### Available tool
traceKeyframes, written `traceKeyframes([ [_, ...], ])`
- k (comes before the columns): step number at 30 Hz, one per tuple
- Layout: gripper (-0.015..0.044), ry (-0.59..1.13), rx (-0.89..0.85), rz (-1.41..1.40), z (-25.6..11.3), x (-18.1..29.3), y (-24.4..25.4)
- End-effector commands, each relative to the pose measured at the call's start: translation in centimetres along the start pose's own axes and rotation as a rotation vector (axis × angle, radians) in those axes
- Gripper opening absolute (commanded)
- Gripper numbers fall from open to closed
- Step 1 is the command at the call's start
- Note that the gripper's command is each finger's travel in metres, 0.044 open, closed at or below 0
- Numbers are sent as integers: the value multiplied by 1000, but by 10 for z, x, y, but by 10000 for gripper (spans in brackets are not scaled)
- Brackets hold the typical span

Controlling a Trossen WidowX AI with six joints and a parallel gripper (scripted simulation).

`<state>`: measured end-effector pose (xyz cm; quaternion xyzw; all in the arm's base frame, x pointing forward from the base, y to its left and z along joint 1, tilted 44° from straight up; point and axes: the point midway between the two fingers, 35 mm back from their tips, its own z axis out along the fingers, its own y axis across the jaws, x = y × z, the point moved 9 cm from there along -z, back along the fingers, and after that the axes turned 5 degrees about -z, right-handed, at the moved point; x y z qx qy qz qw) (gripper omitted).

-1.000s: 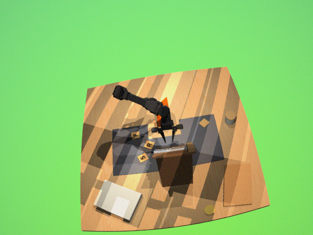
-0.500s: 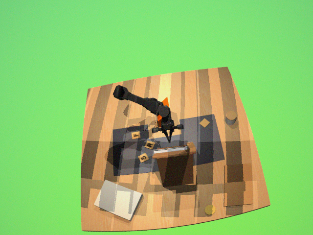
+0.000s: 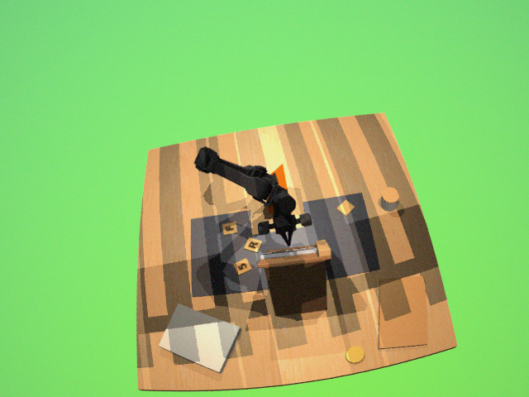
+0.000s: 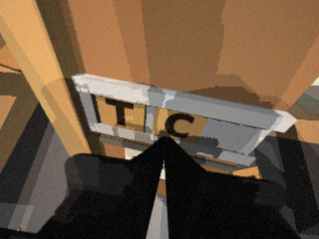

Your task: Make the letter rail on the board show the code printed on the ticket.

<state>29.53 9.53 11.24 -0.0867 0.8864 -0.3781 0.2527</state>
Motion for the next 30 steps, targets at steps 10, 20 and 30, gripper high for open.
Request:
traceKeyframes([
  [10, 0, 390, 16, 63, -1, -42, -45],
  [20, 0, 390, 16, 63, 0, -42, -44],
  [30, 0, 390, 16, 64, 7, -43, -43],
])
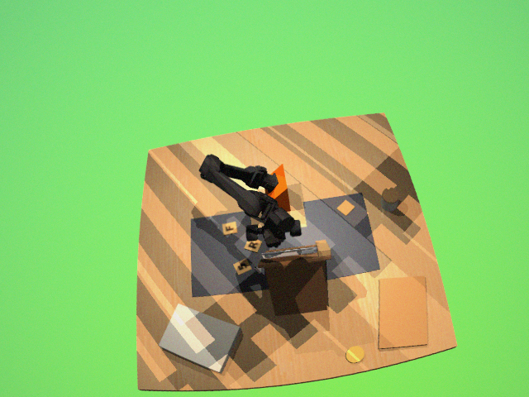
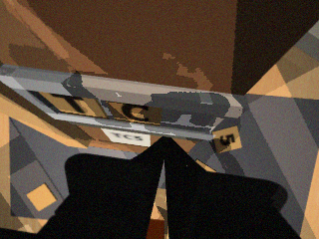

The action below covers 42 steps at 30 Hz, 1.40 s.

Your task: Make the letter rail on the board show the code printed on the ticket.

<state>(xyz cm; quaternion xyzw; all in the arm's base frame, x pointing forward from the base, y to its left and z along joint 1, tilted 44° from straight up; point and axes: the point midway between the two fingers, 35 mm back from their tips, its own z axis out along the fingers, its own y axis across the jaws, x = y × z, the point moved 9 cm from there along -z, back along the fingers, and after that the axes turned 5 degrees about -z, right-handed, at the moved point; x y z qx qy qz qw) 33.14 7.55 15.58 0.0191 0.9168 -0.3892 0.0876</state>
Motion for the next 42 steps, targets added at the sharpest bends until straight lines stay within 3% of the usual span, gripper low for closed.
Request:
traceKeyframes([
  [1, 0, -3, -6, 0, 0, -3, 0],
  [42, 0, -3, -6, 0, 13, -19, -3],
])
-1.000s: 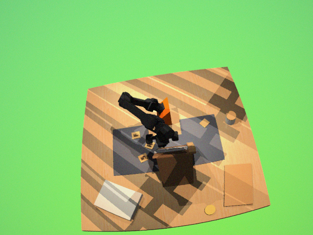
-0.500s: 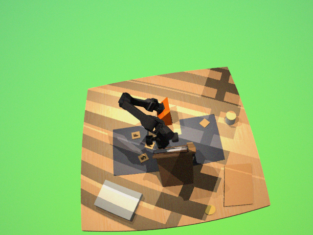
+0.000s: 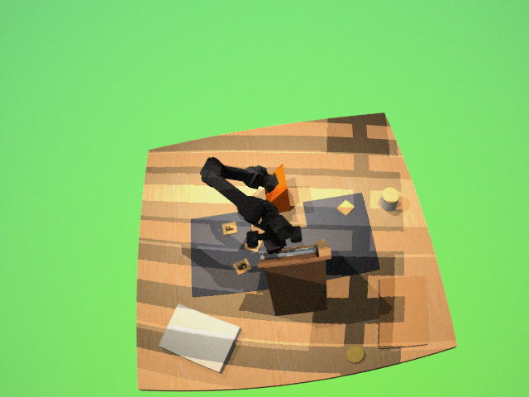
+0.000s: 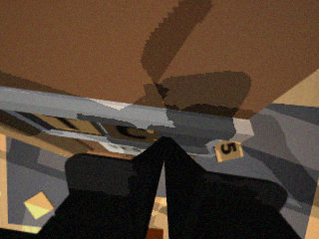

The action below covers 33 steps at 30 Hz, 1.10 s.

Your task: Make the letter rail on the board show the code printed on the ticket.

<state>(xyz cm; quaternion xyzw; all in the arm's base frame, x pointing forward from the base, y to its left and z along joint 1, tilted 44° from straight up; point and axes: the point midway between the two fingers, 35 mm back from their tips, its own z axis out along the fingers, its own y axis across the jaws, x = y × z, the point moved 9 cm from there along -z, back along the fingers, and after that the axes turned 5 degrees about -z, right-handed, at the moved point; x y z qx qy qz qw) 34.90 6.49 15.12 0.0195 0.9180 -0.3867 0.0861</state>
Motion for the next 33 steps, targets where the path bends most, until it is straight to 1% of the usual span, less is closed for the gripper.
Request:
traceKeyframes([
  [1, 0, -7, 0, 0, 0, -3, -1],
  [33, 0, -7, 0, 1, 3, -2, 8],
])
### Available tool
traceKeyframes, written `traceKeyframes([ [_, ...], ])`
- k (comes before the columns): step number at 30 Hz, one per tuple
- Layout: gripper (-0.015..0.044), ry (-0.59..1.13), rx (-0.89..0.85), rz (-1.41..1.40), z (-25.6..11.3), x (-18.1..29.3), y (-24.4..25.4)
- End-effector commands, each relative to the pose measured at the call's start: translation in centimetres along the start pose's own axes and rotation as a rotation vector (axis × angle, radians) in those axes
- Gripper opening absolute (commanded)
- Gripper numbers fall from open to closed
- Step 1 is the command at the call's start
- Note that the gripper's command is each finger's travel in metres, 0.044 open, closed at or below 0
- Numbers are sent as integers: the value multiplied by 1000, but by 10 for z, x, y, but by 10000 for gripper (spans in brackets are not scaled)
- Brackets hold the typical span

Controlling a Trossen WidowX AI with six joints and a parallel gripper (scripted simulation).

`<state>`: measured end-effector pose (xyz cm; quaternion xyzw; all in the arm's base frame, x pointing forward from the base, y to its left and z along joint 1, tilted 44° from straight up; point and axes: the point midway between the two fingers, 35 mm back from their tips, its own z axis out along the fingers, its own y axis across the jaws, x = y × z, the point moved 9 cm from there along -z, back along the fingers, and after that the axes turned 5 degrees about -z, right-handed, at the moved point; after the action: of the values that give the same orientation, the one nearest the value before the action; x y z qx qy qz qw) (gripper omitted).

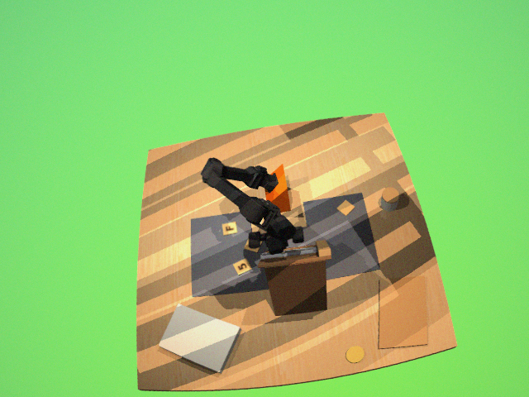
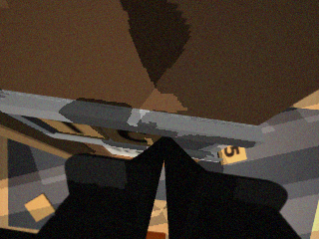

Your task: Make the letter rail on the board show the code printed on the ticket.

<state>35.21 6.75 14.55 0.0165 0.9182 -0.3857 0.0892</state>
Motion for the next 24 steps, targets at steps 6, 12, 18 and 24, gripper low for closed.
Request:
traceKeyframes([
  [6, 0, 1, 2, 4, 1, 0, 3],
  [12, 0, 1, 2, 4, 1, 0, 5],
  [18, 0, 1, 2, 4, 0, -1, 7],
  [24, 0, 1, 2, 4, 0, -2, 9],
])
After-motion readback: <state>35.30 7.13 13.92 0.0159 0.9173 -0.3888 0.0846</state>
